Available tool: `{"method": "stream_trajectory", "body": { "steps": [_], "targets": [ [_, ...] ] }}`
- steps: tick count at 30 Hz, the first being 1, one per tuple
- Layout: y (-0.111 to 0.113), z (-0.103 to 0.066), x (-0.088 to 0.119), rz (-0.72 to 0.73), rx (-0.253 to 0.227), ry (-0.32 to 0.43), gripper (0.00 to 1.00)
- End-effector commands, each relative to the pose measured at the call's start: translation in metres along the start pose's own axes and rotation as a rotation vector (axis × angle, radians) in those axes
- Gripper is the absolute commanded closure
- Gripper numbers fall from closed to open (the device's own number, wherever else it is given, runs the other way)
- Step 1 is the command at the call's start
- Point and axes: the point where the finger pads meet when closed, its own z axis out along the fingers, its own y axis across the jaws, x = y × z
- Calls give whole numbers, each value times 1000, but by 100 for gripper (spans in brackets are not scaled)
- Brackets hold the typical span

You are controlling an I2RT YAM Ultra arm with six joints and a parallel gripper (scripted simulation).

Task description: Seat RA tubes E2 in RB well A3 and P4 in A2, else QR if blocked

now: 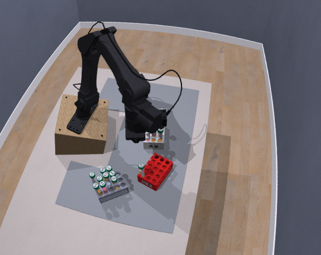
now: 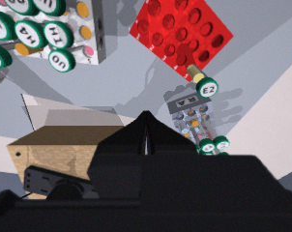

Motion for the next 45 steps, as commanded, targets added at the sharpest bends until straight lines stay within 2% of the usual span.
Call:
{"method": "stream_trajectory", "body": {
  "steps": [1, 5, 7, 15, 21, 36, 42, 45],
  "targets": [
    [0, -3, 4, -183, 16, -13, 100],
    [0, -3, 4, -316, 16, -12, 100],
    [0, -3, 4, -316, 16, -12, 100],
    [0, -3, 4, -582, 17, -10, 100],
    [0, -3, 4, -590, 16, -10, 100],
    [48, -2, -23, -593, 9, 3, 100],
    [45, -6, -26, -584, 22, -4, 100],
    [60, -2, -29, -593, 11, 1, 100]
  ]
}}
